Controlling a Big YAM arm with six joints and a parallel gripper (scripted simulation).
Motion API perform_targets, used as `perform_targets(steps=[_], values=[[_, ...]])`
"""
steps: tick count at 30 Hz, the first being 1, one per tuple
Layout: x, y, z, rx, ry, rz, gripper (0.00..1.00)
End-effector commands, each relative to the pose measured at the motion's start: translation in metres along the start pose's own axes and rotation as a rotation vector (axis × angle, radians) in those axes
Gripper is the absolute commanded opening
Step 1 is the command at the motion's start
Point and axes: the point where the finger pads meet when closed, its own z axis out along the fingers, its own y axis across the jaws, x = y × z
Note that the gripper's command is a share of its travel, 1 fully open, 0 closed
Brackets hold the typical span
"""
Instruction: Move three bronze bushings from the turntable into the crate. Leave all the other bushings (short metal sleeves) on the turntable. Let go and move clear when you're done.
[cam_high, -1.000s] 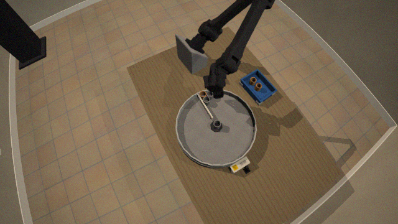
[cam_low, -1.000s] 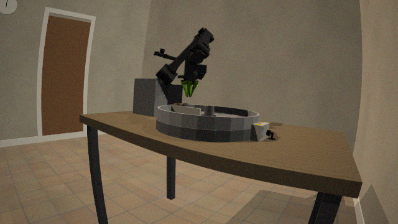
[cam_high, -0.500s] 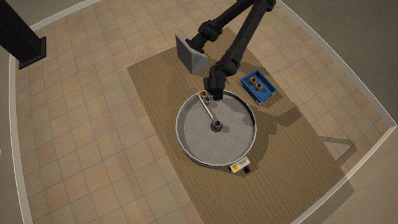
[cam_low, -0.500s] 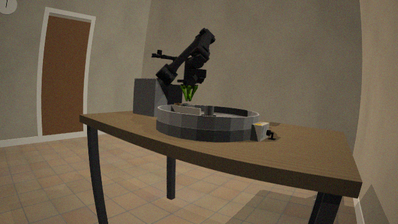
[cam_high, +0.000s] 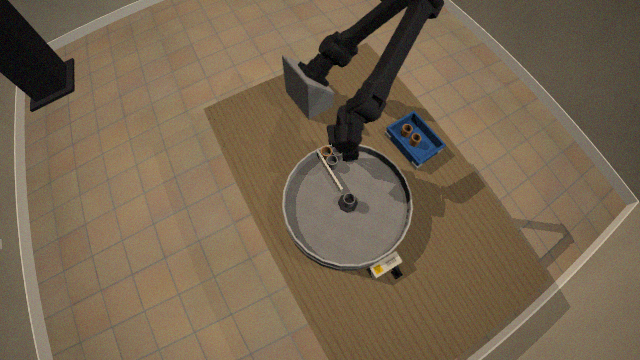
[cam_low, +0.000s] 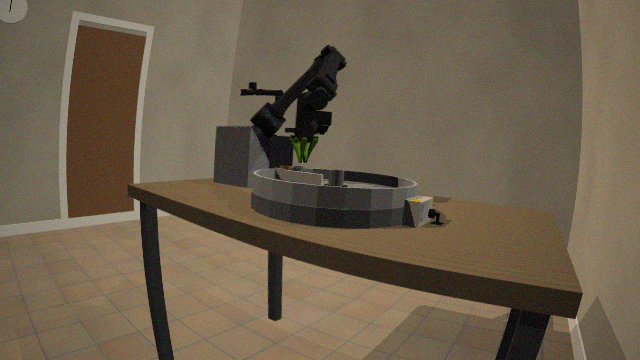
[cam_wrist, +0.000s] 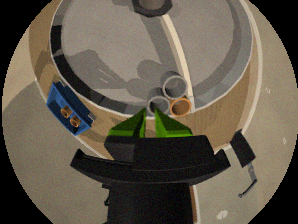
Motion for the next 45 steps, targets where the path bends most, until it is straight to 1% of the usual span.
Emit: perform_targets(steps=[1, 14, 20, 24, 45], values=[[-0.0108, 0.0026, -0.0065, 0.002, -0.022, -0.006, 0.14], [-0.0113, 0.0028, -0.0066, 0.003, -0.023, -0.007, 0.14], [-0.0179, 0.0061, -0.0082, 0.005, -0.026, -0.017, 0.14], [-0.0148, 0.0053, -0.0066, 0.004, -0.020, -0.013, 0.14], [-0.0148, 0.0053, -0.0066, 0.004, -0.020, -0.013, 0.14]])
